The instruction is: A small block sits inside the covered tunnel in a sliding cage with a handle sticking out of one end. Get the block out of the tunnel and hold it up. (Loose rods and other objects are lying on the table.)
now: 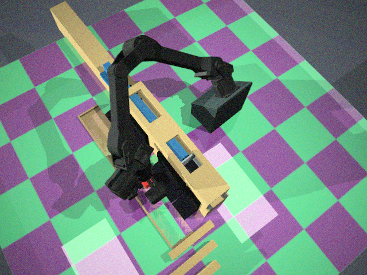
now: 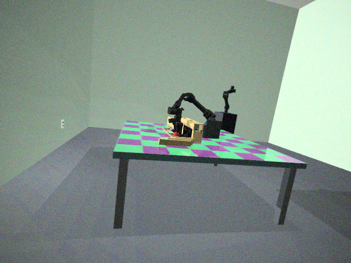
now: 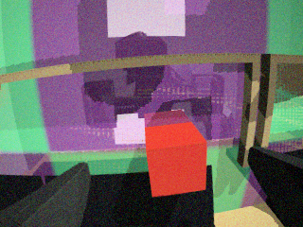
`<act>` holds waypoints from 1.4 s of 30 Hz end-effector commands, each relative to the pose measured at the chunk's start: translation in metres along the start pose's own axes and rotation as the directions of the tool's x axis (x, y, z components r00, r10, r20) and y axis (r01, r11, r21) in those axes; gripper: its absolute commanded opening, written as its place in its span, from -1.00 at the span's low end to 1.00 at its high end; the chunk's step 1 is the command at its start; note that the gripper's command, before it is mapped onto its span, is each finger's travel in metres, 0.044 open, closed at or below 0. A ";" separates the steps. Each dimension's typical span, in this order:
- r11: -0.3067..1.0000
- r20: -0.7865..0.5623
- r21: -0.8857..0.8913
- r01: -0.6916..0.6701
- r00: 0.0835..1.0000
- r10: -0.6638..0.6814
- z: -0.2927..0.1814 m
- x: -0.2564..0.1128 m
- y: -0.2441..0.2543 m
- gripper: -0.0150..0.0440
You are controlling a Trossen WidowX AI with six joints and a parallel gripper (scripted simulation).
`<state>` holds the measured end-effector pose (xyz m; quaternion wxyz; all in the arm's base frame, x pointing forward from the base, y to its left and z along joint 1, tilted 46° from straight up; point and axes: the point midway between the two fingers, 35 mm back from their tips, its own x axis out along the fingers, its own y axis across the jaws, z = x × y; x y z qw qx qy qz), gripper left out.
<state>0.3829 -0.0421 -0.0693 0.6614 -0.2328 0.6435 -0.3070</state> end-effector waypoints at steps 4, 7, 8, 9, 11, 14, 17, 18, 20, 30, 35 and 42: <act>1.000 -0.001 -0.008 0.007 1.000 -0.007 -0.003 0.011 -0.001 1.00; 1.000 -0.001 -0.008 0.008 1.000 -0.008 -0.004 0.016 -0.002 1.00; 1.000 -0.001 -0.008 0.008 1.000 -0.008 -0.005 0.018 -0.002 1.00; 1.000 -0.001 -0.008 0.009 1.000 -0.009 -0.005 0.019 -0.002 1.00; 1.000 -0.002 -0.008 0.010 1.000 -0.010 -0.006 0.022 -0.002 1.00; 1.000 -0.002 -0.008 0.011 1.000 -0.011 -0.007 0.027 -0.003 1.00; 1.000 -0.001 0.001 0.007 1.000 -0.007 -0.005 0.025 -0.003 0.91; 1.000 -0.001 0.001 0.007 1.000 -0.007 -0.005 0.025 -0.003 0.82; 1.000 -0.001 0.001 0.007 1.000 -0.007 -0.005 0.025 -0.003 0.64; 1.000 -0.001 0.001 0.007 1.000 -0.007 -0.005 0.025 -0.003 -0.05; 1.000 -0.001 0.001 0.006 1.000 -0.006 -0.005 0.023 -0.003 -0.29; 1.000 0.000 -0.001 0.000 1.000 0.000 0.000 -0.002 0.000 -0.49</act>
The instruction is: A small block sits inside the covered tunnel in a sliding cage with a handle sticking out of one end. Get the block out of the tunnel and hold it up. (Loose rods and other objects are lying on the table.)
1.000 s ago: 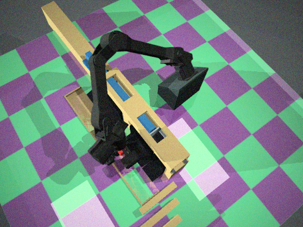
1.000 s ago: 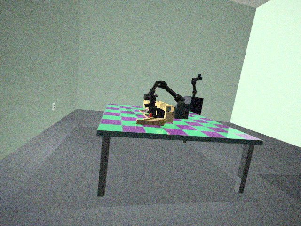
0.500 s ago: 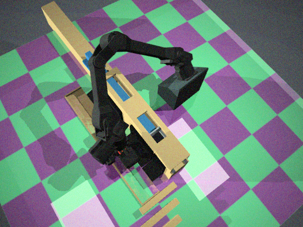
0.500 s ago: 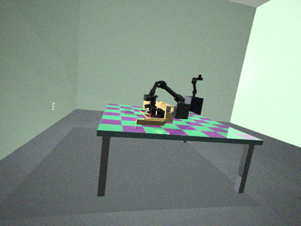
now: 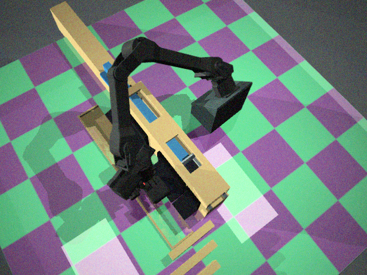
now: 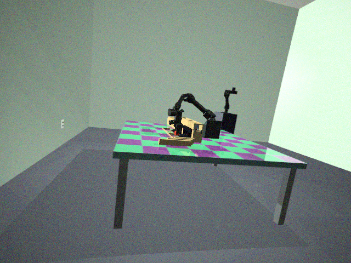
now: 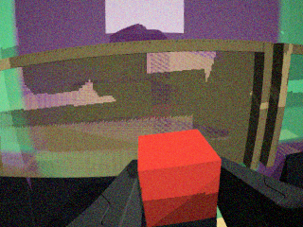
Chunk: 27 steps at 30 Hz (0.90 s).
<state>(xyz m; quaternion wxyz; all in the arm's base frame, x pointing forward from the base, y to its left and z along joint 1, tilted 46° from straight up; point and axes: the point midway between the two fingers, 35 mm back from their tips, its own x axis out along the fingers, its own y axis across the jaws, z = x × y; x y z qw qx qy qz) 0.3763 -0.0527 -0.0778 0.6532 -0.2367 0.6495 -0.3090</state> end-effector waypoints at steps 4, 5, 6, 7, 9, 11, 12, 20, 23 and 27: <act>1.000 0.017 0.007 -0.012 1.000 0.012 0.008 -0.034 0.004 -0.49; 1.000 0.017 0.007 -0.013 1.000 0.013 0.008 -0.038 0.004 -0.49; 1.000 0.017 0.006 -0.013 1.000 0.013 0.008 -0.043 0.004 -0.49; 1.000 0.017 0.006 -0.014 1.000 0.013 0.008 -0.047 0.004 -0.49; 1.000 0.017 0.006 -0.014 1.000 0.014 0.009 -0.057 0.005 -0.49; 1.000 0.017 0.005 -0.014 1.000 0.014 0.008 -0.066 0.005 -0.49; 1.000 0.016 0.005 -0.014 1.000 0.014 0.008 -0.071 0.005 -0.49; 1.000 0.015 0.003 -0.012 1.000 0.012 0.005 -0.108 0.004 -0.49; 1.000 0.015 0.003 -0.010 1.000 0.010 0.003 -0.122 0.003 -0.49; 1.000 0.014 0.002 -0.007 1.000 0.007 -0.001 -0.141 0.001 -0.49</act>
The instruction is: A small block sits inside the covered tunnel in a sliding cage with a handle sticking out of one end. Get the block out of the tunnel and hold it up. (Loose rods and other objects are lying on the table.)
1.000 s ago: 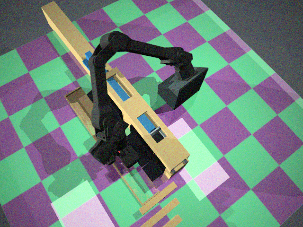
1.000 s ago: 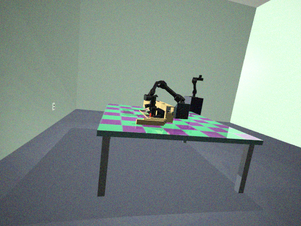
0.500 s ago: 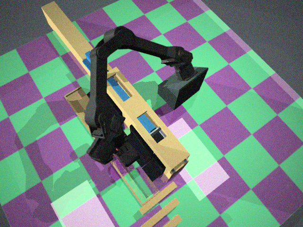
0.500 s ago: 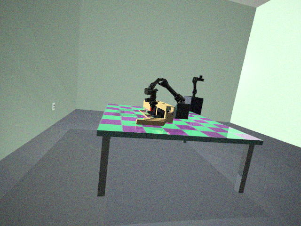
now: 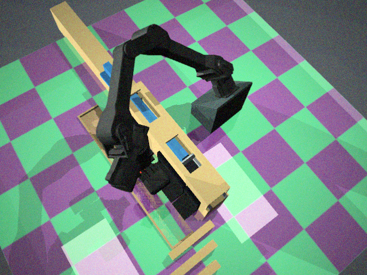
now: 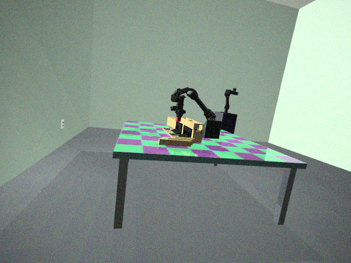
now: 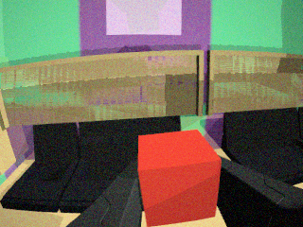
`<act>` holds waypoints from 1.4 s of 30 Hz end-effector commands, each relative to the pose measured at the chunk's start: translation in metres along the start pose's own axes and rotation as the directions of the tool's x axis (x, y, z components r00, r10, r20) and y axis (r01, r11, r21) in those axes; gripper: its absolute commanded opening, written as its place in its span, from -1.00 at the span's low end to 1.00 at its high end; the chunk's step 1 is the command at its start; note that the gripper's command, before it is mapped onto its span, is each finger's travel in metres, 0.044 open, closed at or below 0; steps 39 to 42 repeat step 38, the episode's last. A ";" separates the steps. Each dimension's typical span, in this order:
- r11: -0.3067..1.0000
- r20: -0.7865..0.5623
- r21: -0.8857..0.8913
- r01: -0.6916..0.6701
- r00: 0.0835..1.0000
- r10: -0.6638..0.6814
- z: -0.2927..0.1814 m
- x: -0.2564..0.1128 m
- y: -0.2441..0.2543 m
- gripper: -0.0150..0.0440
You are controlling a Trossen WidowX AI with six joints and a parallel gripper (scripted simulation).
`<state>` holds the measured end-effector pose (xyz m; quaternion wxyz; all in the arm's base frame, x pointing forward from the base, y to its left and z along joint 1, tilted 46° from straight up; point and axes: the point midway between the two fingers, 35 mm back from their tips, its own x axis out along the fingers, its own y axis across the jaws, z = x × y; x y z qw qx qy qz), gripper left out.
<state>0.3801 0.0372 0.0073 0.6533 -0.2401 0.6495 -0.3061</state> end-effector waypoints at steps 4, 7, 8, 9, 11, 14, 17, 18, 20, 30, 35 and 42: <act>1.000 0.010 0.010 -0.004 1.000 0.004 -0.003 -0.029 -0.003 -0.49; 1.000 0.031 -0.003 -0.006 0.999 0.006 -0.002 -0.021 -0.002 -0.49; 1.000 0.063 -0.006 -0.015 0.998 0.015 -0.001 -0.021 -0.002 -0.49; 1.000 0.103 -0.009 -0.025 0.994 0.025 0.000 -0.021 -0.003 -0.49; 0.999 0.180 -0.015 -0.038 0.983 0.040 0.002 -0.021 -0.006 -0.49; 0.999 0.292 -0.019 -0.047 0.955 0.051 0.004 -0.023 -0.013 -0.49; 0.999 0.397 -0.016 -0.044 0.917 0.047 0.002 -0.025 -0.022 -0.49; 0.999 0.430 -0.013 -0.041 0.902 0.043 0.001 -0.026 -0.025 -0.49; 0.999 0.487 -0.004 -0.033 0.873 0.031 -0.002 -0.028 -0.032 -0.49; 1.000 0.506 0.000 -0.030 0.862 0.026 -0.002 -0.026 -0.035 -0.49; 1.000 0.506 0.000 -0.030 0.862 0.026 -0.002 -0.026 -0.035 -0.49; 1.000 0.506 0.000 -0.030 0.862 0.026 -0.002 -0.026 -0.035 -0.49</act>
